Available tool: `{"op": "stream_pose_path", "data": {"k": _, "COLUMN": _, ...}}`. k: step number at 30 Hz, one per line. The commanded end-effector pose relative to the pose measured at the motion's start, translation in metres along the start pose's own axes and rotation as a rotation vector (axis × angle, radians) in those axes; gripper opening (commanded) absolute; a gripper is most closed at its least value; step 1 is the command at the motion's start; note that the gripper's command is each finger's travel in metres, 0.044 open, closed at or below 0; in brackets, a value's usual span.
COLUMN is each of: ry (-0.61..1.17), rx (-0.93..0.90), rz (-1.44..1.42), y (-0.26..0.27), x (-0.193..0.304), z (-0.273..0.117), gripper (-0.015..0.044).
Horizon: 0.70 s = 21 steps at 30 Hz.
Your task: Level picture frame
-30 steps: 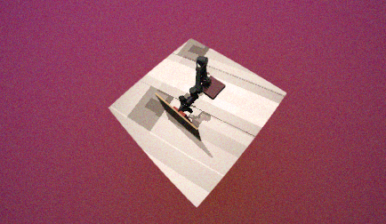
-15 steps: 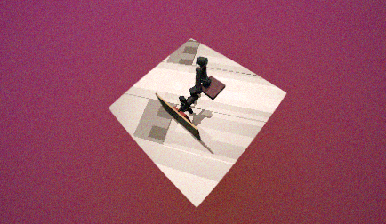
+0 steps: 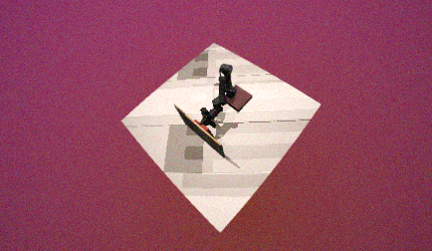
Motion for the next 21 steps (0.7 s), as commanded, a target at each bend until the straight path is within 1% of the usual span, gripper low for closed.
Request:
{"op": "stream_pose_path", "data": {"k": 1, "ry": 0.001, "rx": -0.001, "rz": 0.000, "y": 0.0004, "x": 0.0000, "z": -0.0001, "gripper": 0.0000}}
{"op": "stream_pose_path", "data": {"k": 14, "ry": 0.000, "rx": 0.000, "rz": -0.005, "y": -0.0005, "x": 0.0001, "z": 0.0000, "gripper": 0.0000}}
{"op": "stream_pose_path", "data": {"k": 21, "ry": 0.000, "rx": 0.000, "rz": -0.079, "y": -0.0004, "x": 0.0002, "z": 0.0000, "gripper": 0.0000}}
Point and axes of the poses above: the point midway between the two fingers, 35 mm back from their tips, its own z axis out along the fingers, its own y axis across the jaws, x = y × z, the point moved 5 cm from there along -z, back along the fingers, and after that the axes turned 11 degrees about -z, right-handed, at the moved point
